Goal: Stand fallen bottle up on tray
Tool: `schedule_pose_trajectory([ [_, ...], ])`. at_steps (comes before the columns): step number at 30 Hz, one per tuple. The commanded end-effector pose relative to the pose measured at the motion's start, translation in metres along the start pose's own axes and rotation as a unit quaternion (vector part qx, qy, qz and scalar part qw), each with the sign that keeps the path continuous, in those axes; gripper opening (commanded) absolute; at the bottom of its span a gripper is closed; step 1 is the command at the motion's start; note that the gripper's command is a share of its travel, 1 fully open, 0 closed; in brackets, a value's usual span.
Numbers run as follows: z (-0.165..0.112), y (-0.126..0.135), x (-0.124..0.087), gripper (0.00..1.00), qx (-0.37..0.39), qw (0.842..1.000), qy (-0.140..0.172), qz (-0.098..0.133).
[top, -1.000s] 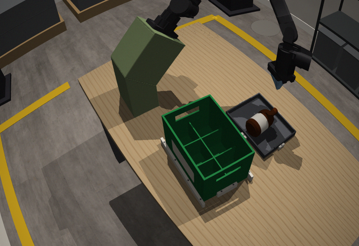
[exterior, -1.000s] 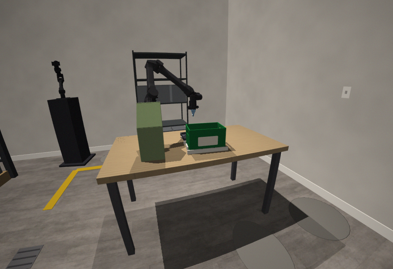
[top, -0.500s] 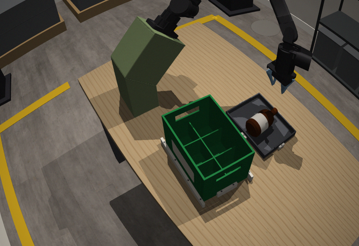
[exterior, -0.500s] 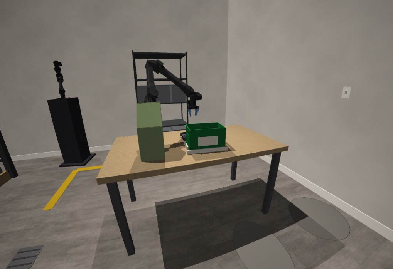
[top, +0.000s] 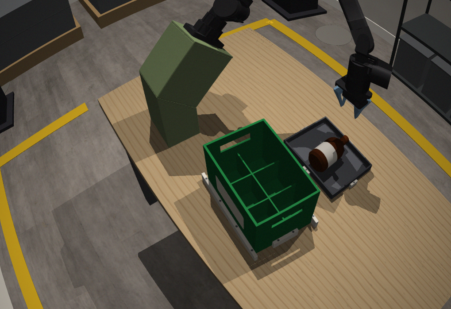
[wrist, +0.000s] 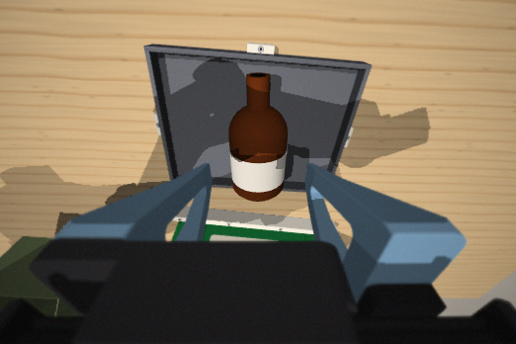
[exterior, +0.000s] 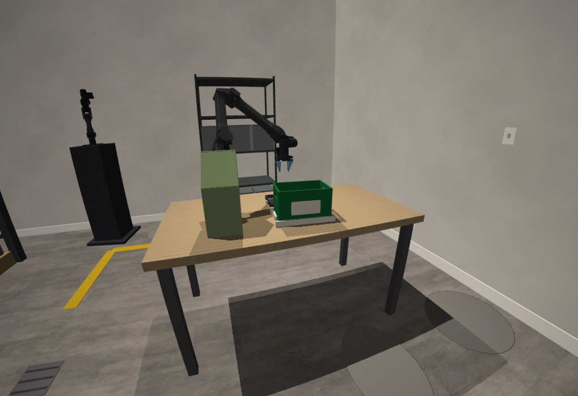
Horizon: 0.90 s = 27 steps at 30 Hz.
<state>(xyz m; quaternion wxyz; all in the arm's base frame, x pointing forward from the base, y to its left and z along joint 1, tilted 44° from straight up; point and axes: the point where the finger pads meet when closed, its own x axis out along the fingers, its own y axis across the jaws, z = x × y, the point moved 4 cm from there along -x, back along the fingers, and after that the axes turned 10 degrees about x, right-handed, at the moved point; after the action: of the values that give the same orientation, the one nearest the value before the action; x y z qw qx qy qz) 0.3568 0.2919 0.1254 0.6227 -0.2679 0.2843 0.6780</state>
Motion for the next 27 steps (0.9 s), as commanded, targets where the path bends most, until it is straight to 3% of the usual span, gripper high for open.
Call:
schedule_pose_trajectory([
  [1, -0.001, -0.005, -0.005, 0.61, 0.000, 1.000, -0.001, -0.004],
  [19, -0.001, -0.005, -0.004, 0.61, 0.000, 1.000, -0.001, -0.004],
  [27, 0.002, 0.002, 0.009, 0.61, -0.001, 1.000, 0.000, 0.003],
])
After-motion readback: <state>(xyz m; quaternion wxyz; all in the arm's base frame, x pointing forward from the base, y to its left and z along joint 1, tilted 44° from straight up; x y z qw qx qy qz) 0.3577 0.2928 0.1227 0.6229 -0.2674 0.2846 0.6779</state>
